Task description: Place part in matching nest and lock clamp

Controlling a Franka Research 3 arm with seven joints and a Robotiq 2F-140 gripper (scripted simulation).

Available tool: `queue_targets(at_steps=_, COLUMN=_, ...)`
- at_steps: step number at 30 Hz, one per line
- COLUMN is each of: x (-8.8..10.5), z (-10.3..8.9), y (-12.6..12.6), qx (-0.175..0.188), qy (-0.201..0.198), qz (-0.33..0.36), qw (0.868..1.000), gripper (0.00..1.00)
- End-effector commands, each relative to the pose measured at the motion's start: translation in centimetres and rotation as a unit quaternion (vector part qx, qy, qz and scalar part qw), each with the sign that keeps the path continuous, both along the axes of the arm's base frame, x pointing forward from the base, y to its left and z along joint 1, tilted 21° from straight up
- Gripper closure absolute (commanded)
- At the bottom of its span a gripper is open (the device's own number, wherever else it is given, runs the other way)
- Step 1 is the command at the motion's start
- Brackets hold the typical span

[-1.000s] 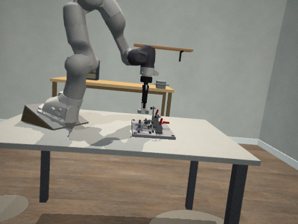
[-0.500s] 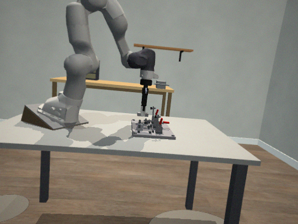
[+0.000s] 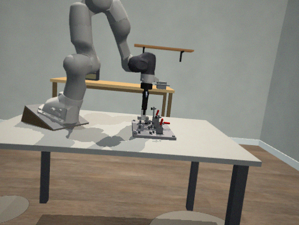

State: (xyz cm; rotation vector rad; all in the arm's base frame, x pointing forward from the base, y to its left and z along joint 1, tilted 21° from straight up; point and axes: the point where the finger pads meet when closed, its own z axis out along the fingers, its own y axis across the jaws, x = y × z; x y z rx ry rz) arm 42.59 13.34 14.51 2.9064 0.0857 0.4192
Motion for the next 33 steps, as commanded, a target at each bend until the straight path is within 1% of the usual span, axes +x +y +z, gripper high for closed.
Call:
queue_targets(at_steps=1, x=0.51, z=-0.19, y=0.1, qx=0.002, qy=-0.008, qz=-0.003, qw=1.0, gripper=1.0)
queue_targets(at_steps=14, x=0.75, z=-0.79, y=-0.03, qx=0.002, qy=-0.008, qz=-0.002, qw=1.0, gripper=1.0)
queue_targets(at_steps=33, x=0.77, z=-0.84, y=-0.04, qx=0.002, qy=-0.008, qz=-0.002, qw=1.0, gripper=1.0)
